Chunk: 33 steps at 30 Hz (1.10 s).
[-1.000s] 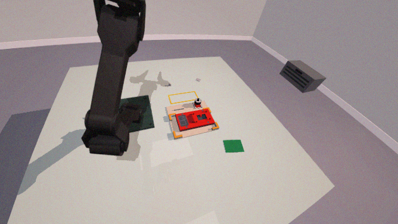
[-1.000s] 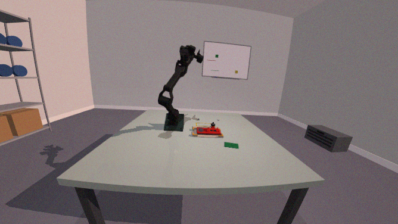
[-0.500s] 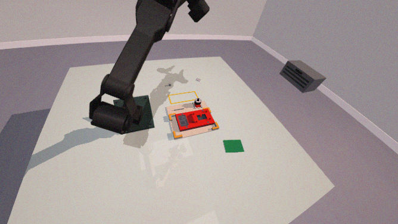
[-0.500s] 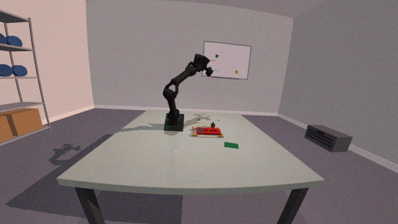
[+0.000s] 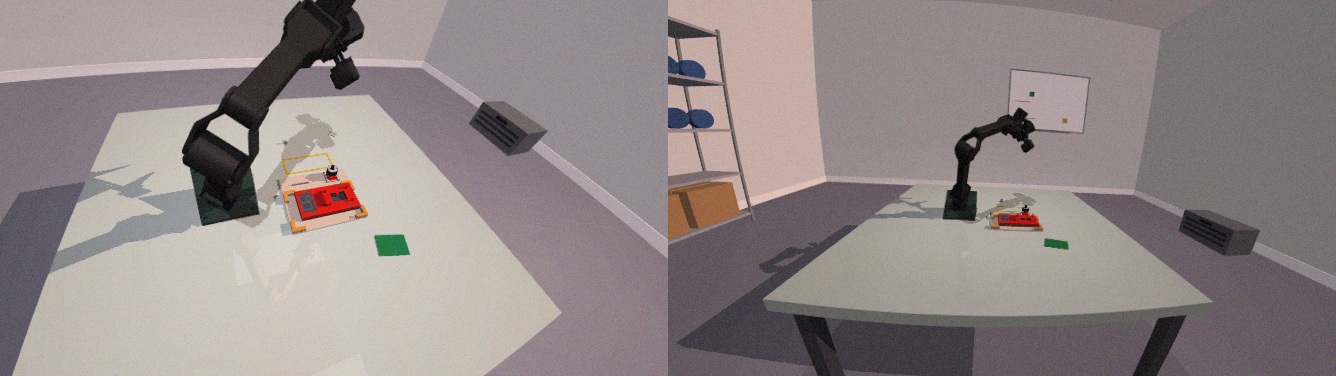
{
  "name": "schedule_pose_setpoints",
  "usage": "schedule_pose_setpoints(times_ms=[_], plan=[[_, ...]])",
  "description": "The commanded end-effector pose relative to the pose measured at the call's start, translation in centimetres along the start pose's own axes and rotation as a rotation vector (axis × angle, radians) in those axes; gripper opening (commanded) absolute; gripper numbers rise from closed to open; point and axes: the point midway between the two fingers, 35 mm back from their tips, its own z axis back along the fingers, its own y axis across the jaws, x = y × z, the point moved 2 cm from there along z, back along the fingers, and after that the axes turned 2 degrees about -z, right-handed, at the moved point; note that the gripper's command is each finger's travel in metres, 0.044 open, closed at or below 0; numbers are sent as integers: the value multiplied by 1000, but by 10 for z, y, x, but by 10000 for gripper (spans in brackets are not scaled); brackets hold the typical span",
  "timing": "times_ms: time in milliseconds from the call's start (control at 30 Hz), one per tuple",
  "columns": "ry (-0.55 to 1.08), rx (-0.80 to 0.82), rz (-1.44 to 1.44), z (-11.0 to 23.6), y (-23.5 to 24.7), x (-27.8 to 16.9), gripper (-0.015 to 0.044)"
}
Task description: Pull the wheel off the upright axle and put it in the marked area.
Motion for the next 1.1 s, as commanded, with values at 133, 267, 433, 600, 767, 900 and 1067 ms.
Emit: schedule_pose_setpoints(times_ms=[133, 267, 433, 600, 767, 900, 1067], plan=[[216, -275, -29, -45, -65, -33, 300], [330, -405, -36, -59, -99, -52, 300], [478, -560, -38, -71, -141, -77, 300], [626, -708, -32, -75, -180, -100, 300], [786, -862, -10, -73, -218, -122, 300], [806, -880, -6, -72, -222, -125, 300], [806, -880, -6, -78, -217, -127, 300]])
